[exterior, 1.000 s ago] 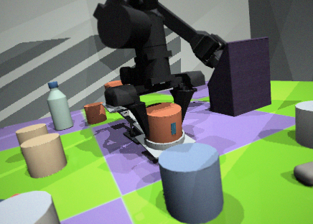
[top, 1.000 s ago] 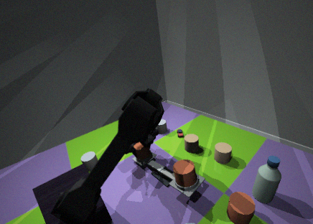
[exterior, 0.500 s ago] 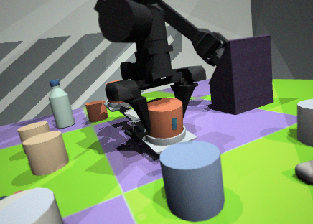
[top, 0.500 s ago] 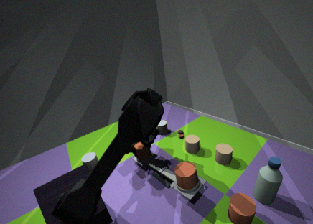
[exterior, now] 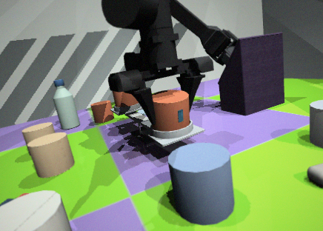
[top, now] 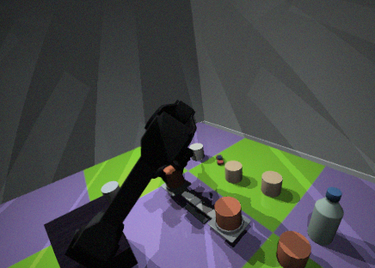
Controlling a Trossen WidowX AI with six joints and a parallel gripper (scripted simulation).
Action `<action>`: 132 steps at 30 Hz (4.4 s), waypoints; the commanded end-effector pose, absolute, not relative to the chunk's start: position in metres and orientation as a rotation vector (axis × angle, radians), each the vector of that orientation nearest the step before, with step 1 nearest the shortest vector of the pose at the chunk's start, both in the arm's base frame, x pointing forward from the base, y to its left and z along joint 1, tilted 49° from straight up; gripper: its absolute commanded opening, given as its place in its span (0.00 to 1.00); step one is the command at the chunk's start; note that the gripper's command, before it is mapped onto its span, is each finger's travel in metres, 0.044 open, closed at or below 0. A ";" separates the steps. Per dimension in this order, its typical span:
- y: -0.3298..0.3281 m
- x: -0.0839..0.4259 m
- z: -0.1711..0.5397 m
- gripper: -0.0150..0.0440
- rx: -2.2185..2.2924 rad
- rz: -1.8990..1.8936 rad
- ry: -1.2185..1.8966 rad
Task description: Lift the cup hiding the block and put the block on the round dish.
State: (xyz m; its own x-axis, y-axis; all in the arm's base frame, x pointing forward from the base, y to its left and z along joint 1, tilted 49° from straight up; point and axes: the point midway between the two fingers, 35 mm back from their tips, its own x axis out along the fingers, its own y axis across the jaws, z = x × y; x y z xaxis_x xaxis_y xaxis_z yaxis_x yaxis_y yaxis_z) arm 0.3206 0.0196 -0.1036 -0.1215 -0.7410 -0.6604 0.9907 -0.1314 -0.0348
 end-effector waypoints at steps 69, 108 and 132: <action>0.092 0.332 -0.041 0.25 0.603 -1.624 0.566; 0.095 0.330 -0.036 0.25 0.591 -1.632 0.566; 0.095 0.330 -0.036 0.25 0.591 -1.632 0.566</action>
State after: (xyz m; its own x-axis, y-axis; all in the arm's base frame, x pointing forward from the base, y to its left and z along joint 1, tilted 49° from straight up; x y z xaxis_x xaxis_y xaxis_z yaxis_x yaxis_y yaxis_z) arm 0.3300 0.0933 -0.0359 -0.1248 -0.7396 -0.6614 0.9900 -0.1366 -0.0342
